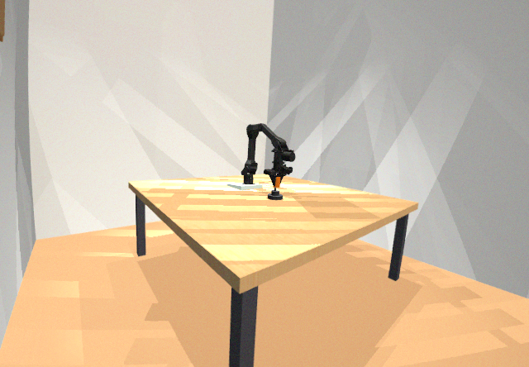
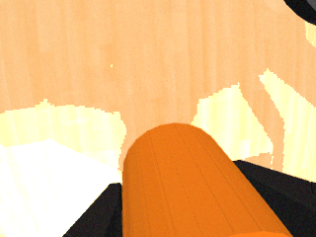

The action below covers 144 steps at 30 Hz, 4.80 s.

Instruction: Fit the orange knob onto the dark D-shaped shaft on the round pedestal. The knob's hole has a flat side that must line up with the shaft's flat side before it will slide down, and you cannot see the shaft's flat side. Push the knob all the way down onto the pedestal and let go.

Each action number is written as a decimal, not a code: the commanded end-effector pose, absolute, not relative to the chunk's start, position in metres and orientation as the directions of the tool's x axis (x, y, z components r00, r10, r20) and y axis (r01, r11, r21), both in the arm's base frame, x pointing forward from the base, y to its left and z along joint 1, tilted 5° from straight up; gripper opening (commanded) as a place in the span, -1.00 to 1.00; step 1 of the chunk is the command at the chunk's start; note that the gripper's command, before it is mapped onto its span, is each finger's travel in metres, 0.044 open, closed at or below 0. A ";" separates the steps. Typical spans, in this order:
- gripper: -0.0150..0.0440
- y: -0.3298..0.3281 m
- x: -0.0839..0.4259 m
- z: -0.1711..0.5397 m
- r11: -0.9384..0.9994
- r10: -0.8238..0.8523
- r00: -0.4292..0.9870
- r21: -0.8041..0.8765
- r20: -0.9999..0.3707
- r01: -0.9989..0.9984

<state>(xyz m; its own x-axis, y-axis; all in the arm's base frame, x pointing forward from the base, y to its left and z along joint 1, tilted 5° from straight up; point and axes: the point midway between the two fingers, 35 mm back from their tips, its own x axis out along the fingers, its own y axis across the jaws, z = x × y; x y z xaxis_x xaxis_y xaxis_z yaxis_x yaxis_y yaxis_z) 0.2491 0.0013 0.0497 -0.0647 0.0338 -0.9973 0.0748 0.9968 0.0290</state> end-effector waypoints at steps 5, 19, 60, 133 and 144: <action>-0.49 0.001 0.257 0.093 0.997 0.031 -0.052 0.027 -0.998 0.078; -0.49 0.002 0.252 0.152 0.997 0.031 -0.052 0.027 -0.998 0.078; -0.49 -0.080 0.319 0.113 0.997 0.023 -0.045 0.019 -0.999 0.078; -0.49 -0.118 0.333 0.072 0.999 0.020 -0.045 0.018 -0.999 0.029; -0.49 -0.120 0.337 0.072 0.992 0.019 -0.045 0.025 -0.999 -0.126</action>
<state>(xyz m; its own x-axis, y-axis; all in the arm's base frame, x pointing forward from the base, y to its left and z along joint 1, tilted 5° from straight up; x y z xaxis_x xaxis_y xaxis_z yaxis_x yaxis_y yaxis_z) 0.3344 -0.1179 0.0687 -0.0523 0.0265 -0.9983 -0.1131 0.9931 0.0322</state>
